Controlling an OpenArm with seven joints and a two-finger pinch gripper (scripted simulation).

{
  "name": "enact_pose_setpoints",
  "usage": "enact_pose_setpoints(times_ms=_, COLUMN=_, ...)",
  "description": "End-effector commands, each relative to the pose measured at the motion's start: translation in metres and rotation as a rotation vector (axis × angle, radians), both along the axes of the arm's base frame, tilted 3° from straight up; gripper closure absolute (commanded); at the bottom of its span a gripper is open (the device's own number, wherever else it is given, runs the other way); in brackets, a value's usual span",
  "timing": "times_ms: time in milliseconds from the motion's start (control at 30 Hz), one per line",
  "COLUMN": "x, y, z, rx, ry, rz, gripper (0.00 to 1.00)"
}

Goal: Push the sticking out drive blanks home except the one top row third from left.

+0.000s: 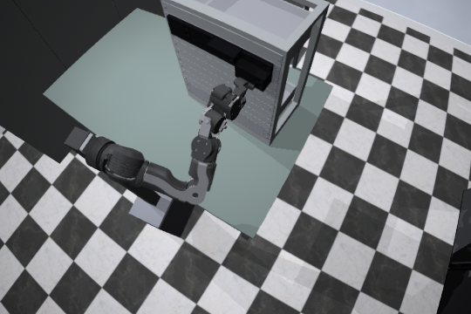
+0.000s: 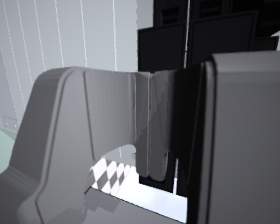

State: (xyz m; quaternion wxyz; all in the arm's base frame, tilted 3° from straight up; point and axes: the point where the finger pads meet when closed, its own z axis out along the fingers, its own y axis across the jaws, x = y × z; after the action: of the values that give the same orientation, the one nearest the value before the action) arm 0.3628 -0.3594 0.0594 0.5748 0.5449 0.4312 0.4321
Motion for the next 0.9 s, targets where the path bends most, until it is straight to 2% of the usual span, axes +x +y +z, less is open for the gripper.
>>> enact_pose_setpoints(times_ms=0, x=0.000, y=0.000, z=0.002, rx=-0.002, ry=-0.009, rz=-0.002, gripper=1.00)
enact_pose_setpoints(times_ms=200, x=0.009, y=-0.003, z=0.002, rx=0.000, ry=-0.008, rz=-0.003, gripper=1.00)
enact_pose_setpoints(times_ms=567, x=0.009, y=-0.003, z=0.002, rx=-0.001, ry=-0.008, rz=-0.002, gripper=1.00)
enact_pose_setpoints(times_ms=867, x=0.019, y=-0.005, z=0.003, rx=-0.001, ry=-0.008, rz=-0.002, gripper=1.00)
